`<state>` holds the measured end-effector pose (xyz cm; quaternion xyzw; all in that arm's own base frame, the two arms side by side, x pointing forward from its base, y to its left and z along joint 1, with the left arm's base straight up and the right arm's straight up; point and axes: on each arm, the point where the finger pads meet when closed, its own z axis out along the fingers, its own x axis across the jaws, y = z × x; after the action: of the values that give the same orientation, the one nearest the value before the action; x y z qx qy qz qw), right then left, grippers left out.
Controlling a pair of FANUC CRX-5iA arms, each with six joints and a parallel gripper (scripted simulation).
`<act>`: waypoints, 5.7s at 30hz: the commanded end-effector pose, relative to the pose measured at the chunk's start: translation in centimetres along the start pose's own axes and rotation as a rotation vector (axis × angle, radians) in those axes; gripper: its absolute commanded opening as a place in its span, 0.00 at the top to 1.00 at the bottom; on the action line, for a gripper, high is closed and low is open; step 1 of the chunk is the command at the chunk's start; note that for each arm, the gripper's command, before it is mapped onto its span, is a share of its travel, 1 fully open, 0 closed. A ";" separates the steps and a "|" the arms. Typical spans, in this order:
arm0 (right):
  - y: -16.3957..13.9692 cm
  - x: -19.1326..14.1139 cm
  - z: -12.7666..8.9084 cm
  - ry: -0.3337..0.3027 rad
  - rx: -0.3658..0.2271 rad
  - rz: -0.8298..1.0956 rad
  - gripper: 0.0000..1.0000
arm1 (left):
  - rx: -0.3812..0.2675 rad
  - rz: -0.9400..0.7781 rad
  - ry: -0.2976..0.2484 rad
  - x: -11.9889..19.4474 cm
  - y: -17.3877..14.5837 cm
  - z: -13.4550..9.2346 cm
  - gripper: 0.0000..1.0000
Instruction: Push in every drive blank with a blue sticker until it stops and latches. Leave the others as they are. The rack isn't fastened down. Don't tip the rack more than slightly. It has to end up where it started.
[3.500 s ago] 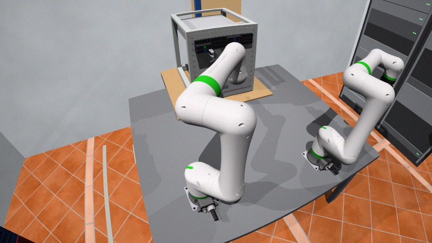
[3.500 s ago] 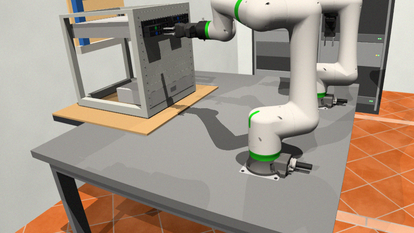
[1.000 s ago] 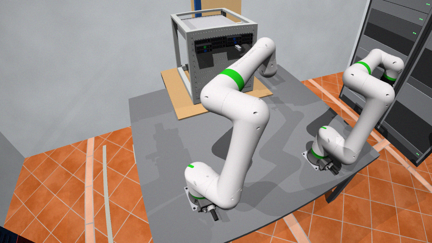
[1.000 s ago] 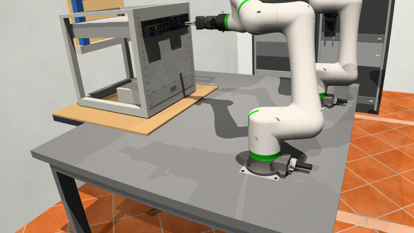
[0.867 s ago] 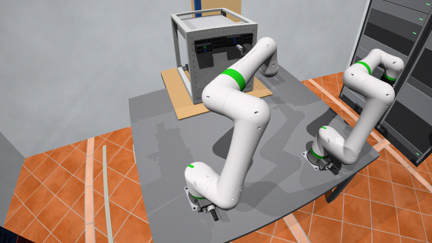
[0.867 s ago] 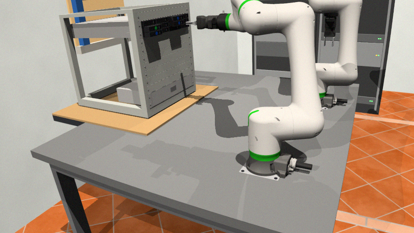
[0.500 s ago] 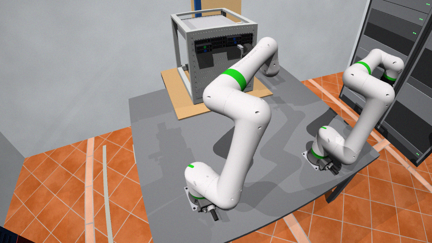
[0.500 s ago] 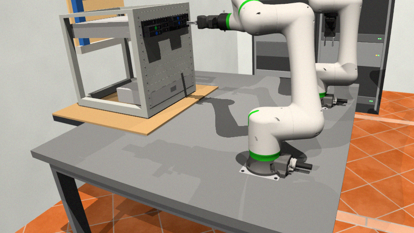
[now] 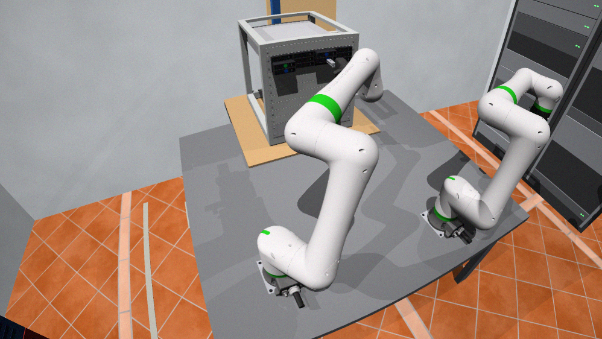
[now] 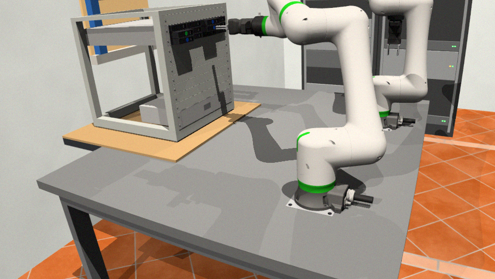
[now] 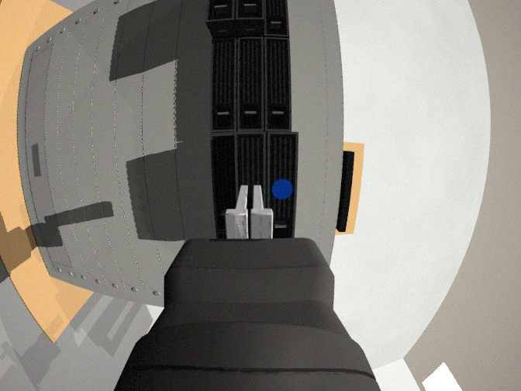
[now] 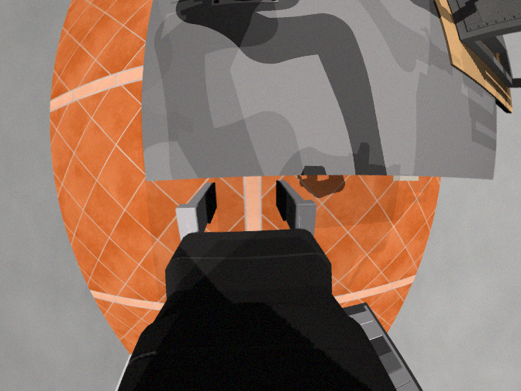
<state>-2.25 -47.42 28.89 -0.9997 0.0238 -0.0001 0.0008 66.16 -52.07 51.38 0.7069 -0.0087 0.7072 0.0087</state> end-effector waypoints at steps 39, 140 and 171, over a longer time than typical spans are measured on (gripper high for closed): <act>0.0 0.0 -0.1 0.000 -0.002 0.000 0.00 | 0.000 -0.002 0.001 0.2 0.0 1.1 1.00; 0.0 0.0 -0.1 0.000 -0.002 0.000 0.00 | 0.000 -0.002 0.001 0.2 0.0 5.0 1.00; 0.0 0.0 -0.1 0.000 -0.002 0.000 0.00 | 0.000 -0.002 0.001 0.2 0.0 5.4 1.00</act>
<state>-2.25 -47.42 28.89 -0.9997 0.0238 -0.0001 0.0008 71.57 -52.21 51.35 0.7072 -0.0087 0.7069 0.0084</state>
